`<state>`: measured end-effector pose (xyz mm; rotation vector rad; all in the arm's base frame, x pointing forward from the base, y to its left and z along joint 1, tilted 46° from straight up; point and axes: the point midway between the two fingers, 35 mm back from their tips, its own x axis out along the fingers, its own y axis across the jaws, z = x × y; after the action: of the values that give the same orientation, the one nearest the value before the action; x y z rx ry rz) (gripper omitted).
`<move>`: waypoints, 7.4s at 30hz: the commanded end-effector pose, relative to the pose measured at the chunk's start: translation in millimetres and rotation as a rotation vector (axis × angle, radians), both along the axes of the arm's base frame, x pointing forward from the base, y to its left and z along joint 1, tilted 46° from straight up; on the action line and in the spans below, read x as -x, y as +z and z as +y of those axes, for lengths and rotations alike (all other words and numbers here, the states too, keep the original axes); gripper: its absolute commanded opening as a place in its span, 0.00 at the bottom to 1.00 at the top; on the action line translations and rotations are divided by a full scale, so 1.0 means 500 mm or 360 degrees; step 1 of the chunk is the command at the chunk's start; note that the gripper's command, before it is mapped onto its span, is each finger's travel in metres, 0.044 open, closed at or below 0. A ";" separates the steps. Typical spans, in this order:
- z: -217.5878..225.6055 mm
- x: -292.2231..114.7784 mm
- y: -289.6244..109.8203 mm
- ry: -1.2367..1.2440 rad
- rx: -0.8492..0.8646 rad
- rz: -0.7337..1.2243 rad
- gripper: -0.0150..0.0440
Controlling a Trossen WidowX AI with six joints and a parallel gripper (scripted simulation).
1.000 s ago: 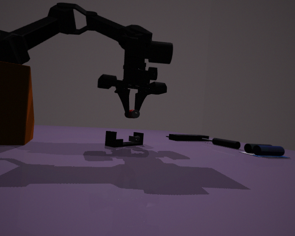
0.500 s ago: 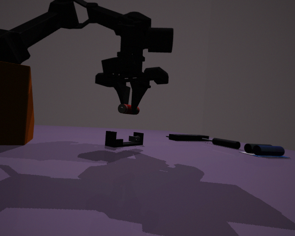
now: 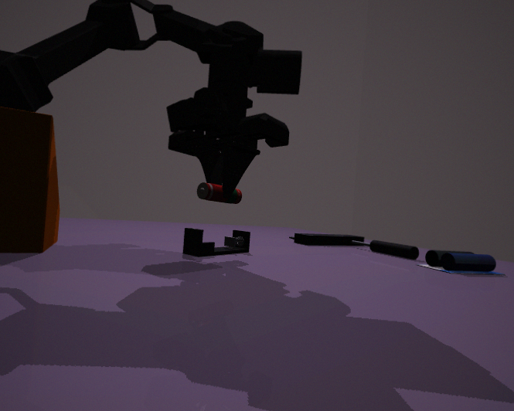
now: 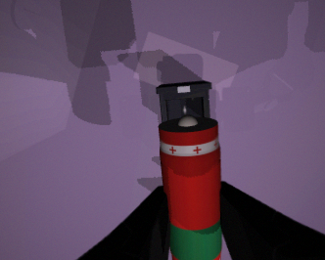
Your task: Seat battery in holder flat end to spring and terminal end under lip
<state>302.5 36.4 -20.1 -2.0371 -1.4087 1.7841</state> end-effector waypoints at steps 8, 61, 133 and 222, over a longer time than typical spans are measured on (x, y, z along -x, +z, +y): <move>0.049 0.017 -0.054 0.0231 0.0194 0.0190 0.38; 0.093 -0.012 -0.065 0.0493 0.0415 0.0420 0.38; 0.105 -0.021 -0.084 0.0222 0.0194 0.0203 0.38; 0.102 0.014 -0.098 -0.0260 -0.0212 -0.0266 0.38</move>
<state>296.8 86.0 -69.3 -2.1926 -1.3171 1.4767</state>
